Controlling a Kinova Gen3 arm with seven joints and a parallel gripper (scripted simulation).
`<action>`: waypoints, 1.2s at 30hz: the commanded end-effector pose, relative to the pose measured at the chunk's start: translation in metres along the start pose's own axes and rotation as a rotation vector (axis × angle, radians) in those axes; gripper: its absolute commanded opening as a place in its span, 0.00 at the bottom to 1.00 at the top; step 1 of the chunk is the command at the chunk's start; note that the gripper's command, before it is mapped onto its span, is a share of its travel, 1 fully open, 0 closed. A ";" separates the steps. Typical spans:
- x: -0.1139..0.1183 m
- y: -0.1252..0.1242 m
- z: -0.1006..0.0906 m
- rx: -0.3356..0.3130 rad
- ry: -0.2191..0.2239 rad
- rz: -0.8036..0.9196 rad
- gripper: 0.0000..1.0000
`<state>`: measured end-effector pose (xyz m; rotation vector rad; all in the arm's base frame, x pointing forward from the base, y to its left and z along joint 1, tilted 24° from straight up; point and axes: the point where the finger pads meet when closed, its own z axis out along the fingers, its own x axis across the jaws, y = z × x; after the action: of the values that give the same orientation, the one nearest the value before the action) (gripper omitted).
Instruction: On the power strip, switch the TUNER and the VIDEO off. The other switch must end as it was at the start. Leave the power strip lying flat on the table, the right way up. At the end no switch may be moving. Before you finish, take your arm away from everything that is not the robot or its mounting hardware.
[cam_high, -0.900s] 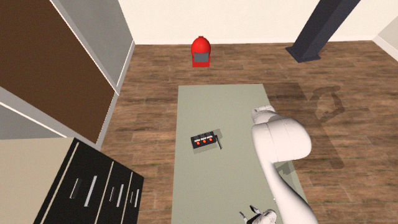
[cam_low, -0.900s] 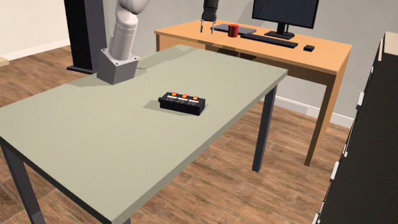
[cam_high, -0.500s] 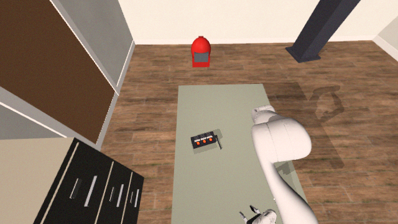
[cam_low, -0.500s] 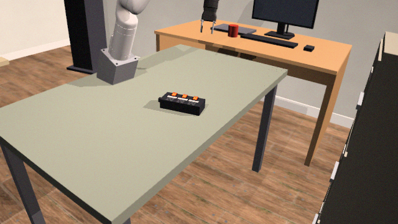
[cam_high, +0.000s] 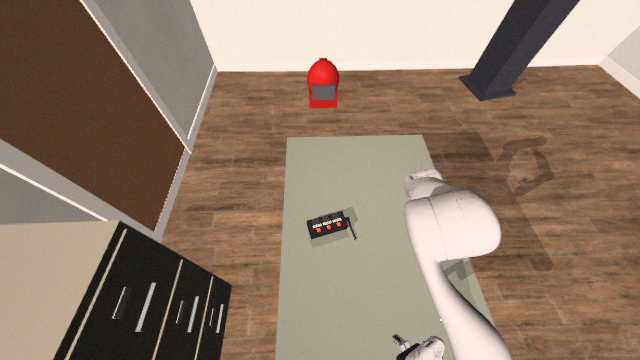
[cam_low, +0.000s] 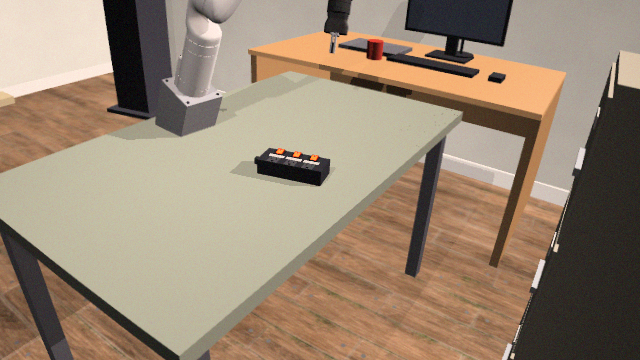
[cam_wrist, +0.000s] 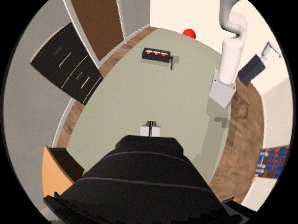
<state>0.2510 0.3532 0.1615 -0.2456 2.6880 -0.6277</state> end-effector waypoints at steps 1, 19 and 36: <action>0.000 0.000 -0.001 -0.002 -0.001 0.000 0.00; 0.000 0.000 -0.001 -0.002 0.000 -0.001 0.00; -0.001 -0.009 0.008 -0.007 0.036 -0.022 0.00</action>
<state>0.2563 0.3462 0.1609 -0.2632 2.7057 -0.6381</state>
